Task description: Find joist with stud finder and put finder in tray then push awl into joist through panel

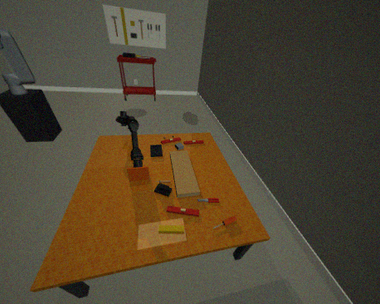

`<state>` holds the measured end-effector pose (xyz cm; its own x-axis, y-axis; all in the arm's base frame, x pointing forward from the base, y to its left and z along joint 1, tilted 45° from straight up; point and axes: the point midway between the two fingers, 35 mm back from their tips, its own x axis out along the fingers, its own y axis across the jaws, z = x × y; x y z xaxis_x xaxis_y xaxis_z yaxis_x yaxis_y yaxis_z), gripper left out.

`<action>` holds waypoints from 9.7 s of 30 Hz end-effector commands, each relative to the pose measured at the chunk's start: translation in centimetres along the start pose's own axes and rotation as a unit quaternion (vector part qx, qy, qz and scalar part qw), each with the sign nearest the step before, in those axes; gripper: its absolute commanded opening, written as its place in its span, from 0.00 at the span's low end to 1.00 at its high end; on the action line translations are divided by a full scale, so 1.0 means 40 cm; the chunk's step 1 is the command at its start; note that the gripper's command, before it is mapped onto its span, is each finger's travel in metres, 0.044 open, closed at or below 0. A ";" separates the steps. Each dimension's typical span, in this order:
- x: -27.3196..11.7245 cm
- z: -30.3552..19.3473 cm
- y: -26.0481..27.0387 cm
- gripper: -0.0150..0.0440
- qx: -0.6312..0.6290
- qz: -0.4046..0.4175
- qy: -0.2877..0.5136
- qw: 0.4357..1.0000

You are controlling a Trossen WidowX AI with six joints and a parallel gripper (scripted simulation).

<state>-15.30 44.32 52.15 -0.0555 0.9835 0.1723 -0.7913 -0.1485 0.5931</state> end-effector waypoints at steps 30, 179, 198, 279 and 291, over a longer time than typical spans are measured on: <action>-0.138 0.295 -0.890 1.00 -0.116 -0.331 -0.025 0.936; -1.753 -0.600 -1.454 0.25 0.516 -0.544 -0.015 0.662; -1.856 -0.468 -1.401 0.25 0.495 -0.539 -0.002 0.681; -1.817 -0.309 -1.786 0.25 0.327 -0.481 0.082 0.809; -1.791 -0.338 -1.809 0.25 0.327 -0.481 0.082 0.809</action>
<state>37.64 -14.03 -13.64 0.2620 0.6700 -0.6946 -0.0299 0.7251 0.6880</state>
